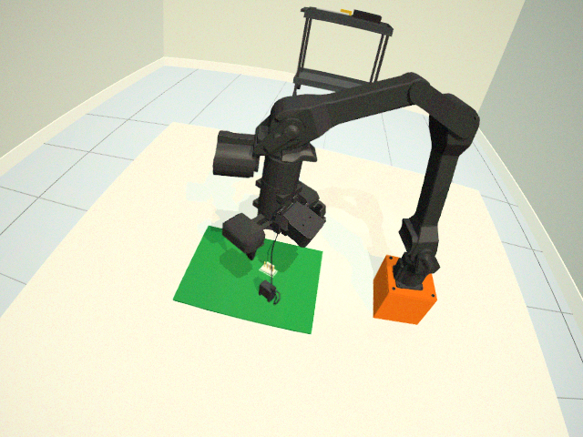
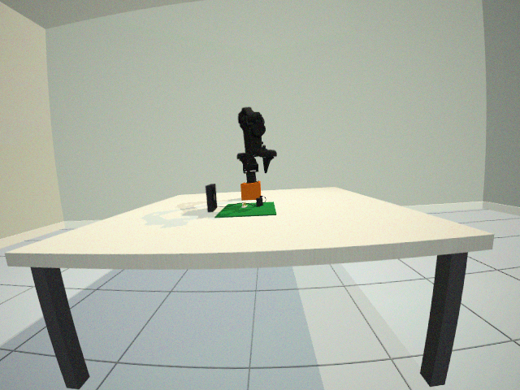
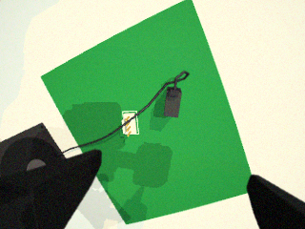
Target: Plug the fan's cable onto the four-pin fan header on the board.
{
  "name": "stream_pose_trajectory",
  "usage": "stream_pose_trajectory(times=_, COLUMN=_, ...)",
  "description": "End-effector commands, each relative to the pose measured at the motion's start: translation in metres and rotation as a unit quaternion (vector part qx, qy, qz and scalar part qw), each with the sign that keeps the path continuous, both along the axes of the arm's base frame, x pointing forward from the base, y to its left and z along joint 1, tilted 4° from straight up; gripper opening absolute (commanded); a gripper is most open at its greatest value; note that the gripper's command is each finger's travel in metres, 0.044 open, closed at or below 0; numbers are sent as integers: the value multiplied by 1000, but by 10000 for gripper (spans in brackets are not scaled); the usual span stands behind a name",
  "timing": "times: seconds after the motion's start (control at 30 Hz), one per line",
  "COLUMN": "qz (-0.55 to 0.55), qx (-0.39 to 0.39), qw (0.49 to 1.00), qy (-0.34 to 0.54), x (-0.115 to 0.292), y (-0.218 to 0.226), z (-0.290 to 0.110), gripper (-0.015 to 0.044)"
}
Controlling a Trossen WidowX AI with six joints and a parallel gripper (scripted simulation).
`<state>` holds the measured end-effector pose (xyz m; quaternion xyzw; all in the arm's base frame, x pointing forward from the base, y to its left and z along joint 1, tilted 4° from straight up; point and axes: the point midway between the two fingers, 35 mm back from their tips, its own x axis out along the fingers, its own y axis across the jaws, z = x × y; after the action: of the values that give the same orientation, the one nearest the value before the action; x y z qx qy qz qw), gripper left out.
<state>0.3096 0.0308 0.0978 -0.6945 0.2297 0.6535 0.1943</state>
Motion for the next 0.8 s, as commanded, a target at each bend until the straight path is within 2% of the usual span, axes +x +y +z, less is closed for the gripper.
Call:
stream_pose_trajectory(times=0.0, qz=5, qx=2, qw=1000, qy=9, x=1, y=-1, z=-32, gripper=440)
stream_pose_trajectory(times=0.17, qz=5, qx=2, qw=1000, qy=10, x=-2, y=-5, z=-92, gripper=440)
stream_pose_trajectory(times=0.77, qz=5, qx=2, qw=1000, qy=10, x=-2, y=-7, z=-113, gripper=440)
